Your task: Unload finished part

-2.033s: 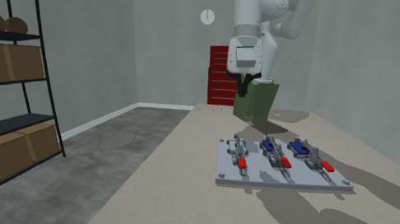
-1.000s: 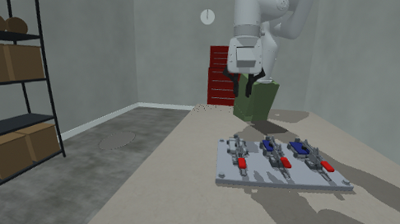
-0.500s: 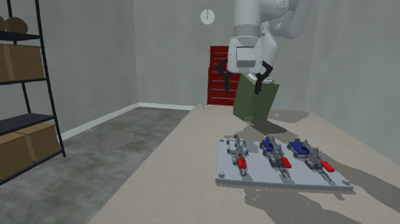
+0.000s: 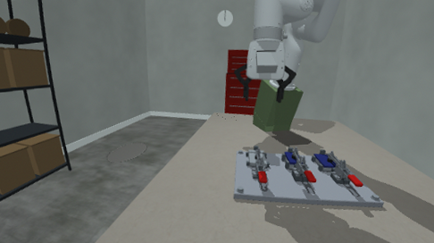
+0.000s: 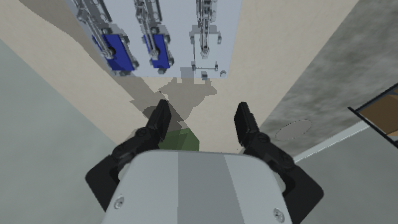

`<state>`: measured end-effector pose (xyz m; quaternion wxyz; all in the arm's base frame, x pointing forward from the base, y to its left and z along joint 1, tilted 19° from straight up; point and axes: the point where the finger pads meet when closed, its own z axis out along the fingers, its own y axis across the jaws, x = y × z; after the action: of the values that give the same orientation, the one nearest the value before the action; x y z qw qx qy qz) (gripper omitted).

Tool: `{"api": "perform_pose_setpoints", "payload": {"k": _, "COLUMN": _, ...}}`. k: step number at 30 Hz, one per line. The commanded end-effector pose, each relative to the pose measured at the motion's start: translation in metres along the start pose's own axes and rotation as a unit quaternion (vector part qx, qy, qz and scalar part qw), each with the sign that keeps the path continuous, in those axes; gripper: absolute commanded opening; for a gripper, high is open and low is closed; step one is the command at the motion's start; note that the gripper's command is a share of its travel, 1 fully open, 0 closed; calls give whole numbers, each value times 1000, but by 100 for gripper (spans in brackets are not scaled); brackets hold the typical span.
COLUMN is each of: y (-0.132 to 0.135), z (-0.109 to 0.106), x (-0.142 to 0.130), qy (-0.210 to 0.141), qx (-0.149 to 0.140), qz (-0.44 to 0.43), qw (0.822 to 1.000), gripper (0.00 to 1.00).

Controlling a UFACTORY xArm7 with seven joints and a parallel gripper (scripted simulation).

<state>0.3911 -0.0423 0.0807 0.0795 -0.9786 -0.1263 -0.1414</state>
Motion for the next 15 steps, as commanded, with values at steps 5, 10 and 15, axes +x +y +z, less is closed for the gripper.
{"api": "perform_pose_setpoints", "payload": {"k": 5, "y": 1, "z": -1, "x": 1, "qy": 1, "qx": -1, "qz": 0, "qw": 1000, "gripper": 100}}
{"api": "perform_pose_setpoints", "payload": {"k": 10, "y": 1, "z": -1, "x": 1, "qy": 1, "qx": -1, "qz": 0, "qw": 1000, "gripper": 100}}
{"api": "perform_pose_setpoints", "payload": {"k": 15, "y": 1, "z": -1, "x": 1, "qy": 1, "qx": -1, "qz": 0, "qw": 1000, "gripper": 47}}
